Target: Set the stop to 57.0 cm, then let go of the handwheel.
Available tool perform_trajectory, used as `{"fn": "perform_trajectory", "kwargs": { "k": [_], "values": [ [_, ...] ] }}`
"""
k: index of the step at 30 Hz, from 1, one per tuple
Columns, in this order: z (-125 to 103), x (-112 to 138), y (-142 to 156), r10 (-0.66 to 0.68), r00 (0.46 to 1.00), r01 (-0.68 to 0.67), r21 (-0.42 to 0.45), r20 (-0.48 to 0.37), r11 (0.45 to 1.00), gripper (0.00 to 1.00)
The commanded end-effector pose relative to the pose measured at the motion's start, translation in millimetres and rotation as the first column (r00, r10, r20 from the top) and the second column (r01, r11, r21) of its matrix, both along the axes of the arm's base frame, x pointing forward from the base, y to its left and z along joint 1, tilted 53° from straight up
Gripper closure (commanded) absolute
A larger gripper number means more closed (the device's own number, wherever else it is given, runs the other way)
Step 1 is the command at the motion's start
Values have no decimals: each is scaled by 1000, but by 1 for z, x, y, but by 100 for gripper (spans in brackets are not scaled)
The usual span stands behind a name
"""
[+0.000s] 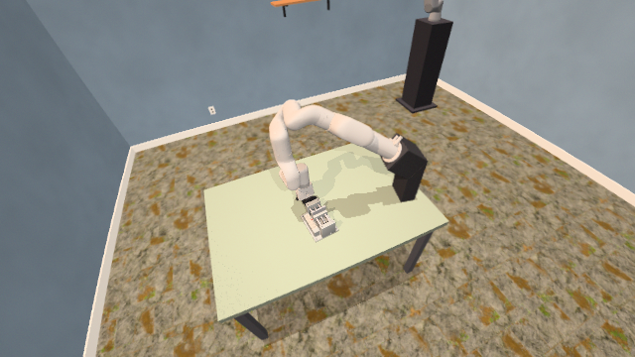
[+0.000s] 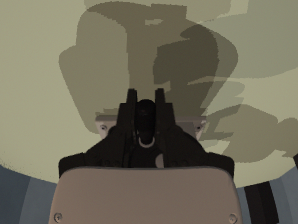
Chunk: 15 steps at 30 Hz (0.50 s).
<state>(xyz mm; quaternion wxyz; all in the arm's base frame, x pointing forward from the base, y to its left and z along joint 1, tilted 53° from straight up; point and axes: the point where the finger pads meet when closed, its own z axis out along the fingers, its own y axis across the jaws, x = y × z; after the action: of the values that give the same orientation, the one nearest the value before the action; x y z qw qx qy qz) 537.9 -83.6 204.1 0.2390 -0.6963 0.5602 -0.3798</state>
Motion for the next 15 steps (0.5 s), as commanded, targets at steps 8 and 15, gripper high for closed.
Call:
{"fn": "perform_trajectory", "kwargs": {
  "k": [8, 15],
  "values": [
    [-26, -23, -9, 0, 1000, 0, 2, -2, 1000, 94],
    [-27, -31, -10, 0, 1000, 0, 2, -2, 1000, 94]
  ]
}}
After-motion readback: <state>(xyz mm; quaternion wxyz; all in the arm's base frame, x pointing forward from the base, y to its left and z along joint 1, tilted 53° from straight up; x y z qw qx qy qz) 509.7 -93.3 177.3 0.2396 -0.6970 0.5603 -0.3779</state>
